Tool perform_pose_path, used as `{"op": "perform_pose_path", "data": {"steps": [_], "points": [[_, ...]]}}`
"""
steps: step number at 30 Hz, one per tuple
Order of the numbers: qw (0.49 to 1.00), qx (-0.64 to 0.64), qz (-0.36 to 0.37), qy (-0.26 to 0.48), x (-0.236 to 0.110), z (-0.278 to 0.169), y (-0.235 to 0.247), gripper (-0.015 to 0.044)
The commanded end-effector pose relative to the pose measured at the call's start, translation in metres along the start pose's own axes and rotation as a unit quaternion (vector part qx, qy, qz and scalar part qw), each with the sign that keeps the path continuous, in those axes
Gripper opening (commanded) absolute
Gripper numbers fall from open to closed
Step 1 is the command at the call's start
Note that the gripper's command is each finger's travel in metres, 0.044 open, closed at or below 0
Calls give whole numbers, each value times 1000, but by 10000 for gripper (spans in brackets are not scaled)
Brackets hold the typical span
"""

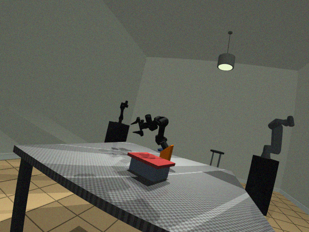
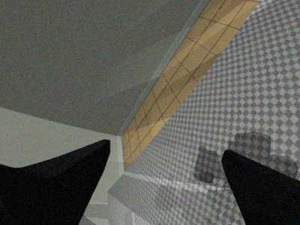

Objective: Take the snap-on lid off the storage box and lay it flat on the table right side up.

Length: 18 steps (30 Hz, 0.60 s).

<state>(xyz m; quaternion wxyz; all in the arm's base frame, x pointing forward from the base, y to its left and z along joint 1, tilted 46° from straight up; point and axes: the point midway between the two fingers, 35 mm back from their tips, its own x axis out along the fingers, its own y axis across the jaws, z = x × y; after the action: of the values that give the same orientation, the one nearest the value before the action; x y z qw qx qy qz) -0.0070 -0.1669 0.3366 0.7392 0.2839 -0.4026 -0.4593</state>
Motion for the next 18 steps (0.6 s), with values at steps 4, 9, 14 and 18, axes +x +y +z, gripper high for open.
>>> {"op": "perform_pose_path", "data": {"steps": [4,9,14,18], "points": [[998,57,21,7,10,3,4,295],[984,168,47,27,33,3,9,235],[973,210,60,76,47,-14,16,235],[954,280,57,96,65,-24,18,235]]}}
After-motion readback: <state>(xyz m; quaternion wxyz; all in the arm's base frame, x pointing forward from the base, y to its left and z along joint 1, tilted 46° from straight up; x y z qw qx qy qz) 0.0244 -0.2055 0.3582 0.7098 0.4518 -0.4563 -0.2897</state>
